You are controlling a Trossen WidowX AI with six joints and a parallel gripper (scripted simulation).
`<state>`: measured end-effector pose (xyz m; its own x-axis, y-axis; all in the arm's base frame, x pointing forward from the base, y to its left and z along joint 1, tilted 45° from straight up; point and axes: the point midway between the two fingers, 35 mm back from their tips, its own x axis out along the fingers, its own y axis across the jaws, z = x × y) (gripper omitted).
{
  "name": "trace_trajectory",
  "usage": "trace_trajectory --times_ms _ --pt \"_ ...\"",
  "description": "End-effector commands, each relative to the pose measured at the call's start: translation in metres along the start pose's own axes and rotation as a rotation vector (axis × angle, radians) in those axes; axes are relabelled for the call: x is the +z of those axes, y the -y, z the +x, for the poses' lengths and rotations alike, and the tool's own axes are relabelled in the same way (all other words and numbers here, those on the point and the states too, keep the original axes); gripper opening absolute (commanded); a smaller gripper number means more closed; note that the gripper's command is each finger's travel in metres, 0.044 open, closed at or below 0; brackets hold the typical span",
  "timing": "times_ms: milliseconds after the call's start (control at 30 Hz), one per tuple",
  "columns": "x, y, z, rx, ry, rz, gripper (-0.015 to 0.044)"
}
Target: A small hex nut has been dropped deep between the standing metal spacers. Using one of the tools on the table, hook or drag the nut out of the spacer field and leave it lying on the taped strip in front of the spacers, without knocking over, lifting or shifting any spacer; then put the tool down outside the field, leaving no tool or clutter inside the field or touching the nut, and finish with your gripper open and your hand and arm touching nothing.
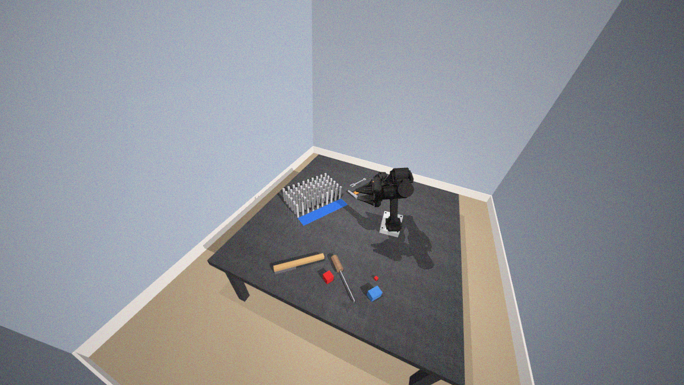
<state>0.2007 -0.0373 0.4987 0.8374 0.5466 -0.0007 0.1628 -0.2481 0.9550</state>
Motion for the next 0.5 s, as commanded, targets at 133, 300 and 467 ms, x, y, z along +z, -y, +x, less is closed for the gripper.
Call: trace_trajectory --times_ms 133,300,467 --pt "-0.019 0.007 -0.010 -0.007 0.000 -0.102 0.0440" --pt "-0.059 0.014 -0.015 -0.017 0.017 -0.225 0.0440" --pt "-0.126 0.039 0.001 -0.052 0.052 -0.437 0.0440"
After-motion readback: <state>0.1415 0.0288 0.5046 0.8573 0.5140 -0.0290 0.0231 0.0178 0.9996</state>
